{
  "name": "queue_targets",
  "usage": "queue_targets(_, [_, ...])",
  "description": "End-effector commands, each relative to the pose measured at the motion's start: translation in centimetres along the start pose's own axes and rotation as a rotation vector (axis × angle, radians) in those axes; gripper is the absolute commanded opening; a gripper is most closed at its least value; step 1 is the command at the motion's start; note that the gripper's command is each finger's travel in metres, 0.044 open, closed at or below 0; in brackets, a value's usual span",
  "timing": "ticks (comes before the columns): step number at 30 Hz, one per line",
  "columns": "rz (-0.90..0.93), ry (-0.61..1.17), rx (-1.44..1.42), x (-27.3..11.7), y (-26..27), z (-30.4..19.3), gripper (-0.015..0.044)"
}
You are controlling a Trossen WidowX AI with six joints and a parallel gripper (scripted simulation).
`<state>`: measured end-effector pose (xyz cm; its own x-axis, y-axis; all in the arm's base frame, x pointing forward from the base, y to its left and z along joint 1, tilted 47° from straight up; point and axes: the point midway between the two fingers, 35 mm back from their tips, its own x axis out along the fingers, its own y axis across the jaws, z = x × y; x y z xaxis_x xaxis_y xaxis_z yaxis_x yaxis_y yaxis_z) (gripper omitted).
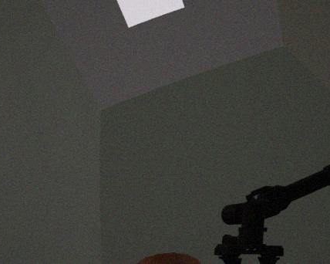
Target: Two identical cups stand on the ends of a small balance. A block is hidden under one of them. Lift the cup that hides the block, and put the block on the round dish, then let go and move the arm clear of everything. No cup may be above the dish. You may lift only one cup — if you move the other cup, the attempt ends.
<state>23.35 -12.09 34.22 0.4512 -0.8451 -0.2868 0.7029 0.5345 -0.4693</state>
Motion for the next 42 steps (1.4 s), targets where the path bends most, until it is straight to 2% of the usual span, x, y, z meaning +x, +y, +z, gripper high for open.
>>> queue_targets(1, [0.122, 0.023, -0.075, -0.9, 6.4, -2.3, 0.0440])
queue_targets(12, [0.355, 0.018, -0.317, -7.8, 18.3, -11.7, 0.0440])
queue_targets(18, [0.424, -0.050, -0.463, -11.9, 20.7, -17.9, 0.0440])
queue_targets(24, [0.464, -0.171, -0.588, -14.7, 20.5, -23.2, 0.0440])
queue_targets(32, [0.459, -0.183, -0.621, -14.8, 20.5, -23.6, 0.0440])
queue_targets(42, [0.369, -0.101, -0.935, -12.6, 21.2, -21.8, 0.0440])
